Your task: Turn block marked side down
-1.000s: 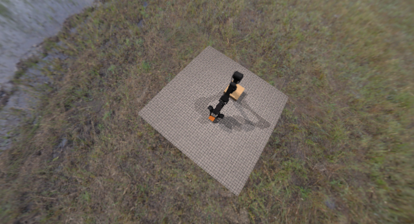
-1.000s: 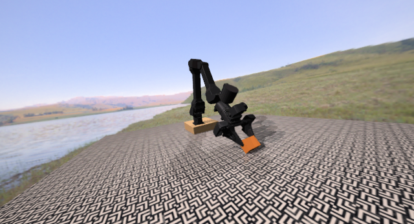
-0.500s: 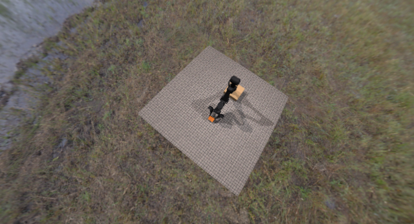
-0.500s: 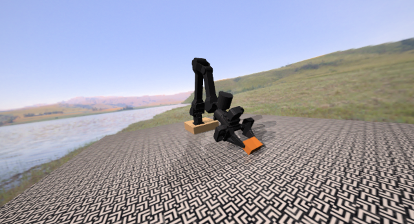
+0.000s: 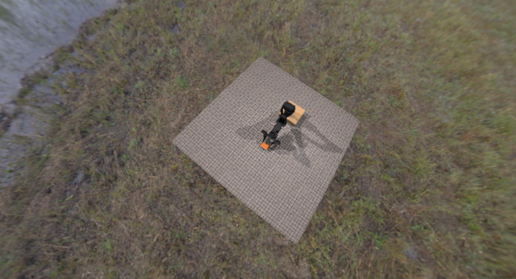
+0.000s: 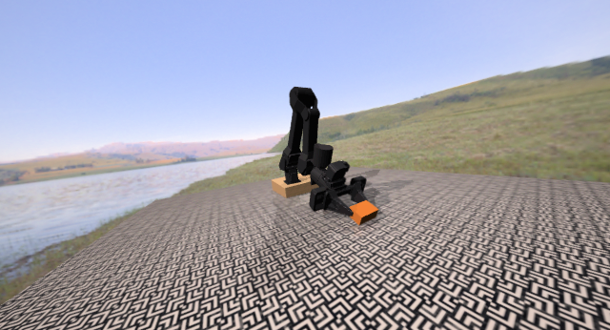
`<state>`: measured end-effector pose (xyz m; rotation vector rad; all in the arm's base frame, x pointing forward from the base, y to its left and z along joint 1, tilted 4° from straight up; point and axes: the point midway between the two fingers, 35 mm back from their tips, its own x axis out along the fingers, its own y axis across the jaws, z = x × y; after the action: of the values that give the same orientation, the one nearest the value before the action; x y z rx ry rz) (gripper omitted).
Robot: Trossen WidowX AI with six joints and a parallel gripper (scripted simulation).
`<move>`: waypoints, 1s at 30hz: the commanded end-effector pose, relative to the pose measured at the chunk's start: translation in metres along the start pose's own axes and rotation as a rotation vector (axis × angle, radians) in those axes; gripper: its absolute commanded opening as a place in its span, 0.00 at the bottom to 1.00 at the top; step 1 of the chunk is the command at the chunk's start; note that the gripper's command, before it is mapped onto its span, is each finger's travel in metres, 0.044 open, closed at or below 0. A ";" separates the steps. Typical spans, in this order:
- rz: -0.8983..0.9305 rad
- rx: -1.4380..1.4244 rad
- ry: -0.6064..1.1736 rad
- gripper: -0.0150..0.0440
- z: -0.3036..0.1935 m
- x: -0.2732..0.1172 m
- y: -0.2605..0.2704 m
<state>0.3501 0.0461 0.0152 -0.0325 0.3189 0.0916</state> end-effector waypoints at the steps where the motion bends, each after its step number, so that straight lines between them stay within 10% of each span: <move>1: -0.005 -0.004 -0.017 0.25 -0.001 -0.005 -0.001; 17: -0.005 -0.004 -0.029 0.25 0.002 -0.006 -0.001; 30: -0.005 -0.004 -0.029 0.83 0.002 -0.006 -0.001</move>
<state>0.3452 0.0454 0.0188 -0.0309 0.2908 0.0915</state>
